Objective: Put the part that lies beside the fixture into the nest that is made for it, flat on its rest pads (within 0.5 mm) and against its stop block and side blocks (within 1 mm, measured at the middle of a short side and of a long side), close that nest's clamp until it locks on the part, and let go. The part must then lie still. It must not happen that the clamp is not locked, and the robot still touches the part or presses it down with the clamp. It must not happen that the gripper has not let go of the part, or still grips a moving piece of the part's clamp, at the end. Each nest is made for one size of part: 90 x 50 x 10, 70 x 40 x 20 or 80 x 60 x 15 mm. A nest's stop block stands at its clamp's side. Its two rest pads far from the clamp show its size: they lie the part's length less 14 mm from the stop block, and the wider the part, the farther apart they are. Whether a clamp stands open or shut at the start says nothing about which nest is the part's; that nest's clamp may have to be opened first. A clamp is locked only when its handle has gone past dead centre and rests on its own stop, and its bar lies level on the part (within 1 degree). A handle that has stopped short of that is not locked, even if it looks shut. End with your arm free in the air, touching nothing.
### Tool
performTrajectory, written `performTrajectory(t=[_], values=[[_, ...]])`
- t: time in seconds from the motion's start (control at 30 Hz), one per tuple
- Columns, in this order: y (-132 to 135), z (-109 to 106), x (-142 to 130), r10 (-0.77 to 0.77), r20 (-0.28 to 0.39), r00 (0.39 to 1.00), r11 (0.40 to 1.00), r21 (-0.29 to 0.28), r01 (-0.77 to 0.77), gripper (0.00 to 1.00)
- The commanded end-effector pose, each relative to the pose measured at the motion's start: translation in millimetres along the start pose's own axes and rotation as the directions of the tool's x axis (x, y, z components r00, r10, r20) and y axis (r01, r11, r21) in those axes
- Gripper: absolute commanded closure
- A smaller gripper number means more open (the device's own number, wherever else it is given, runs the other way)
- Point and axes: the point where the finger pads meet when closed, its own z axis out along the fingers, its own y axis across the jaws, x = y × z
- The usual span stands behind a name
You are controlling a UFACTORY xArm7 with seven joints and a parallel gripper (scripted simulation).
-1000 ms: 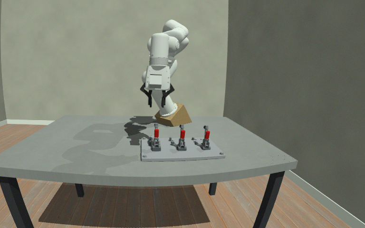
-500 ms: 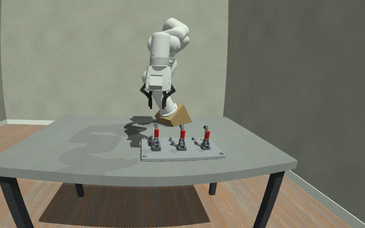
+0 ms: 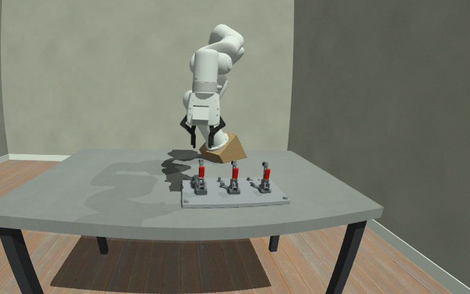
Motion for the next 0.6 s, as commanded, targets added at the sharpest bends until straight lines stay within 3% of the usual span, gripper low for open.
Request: performTrajectory(t=[0.0,0.37,0.57], values=[[-0.1,6.1,1.7,-0.001,-0.004,1.000,1.000,0.000,0.001,0.53],[-0.1,43.7,1.8,-0.001,-0.004,1.000,1.000,0.000,0.001,0.53],[-0.1,53.3,1.9,-0.001,-0.004,1.000,1.000,0.000,0.001,0.53]])
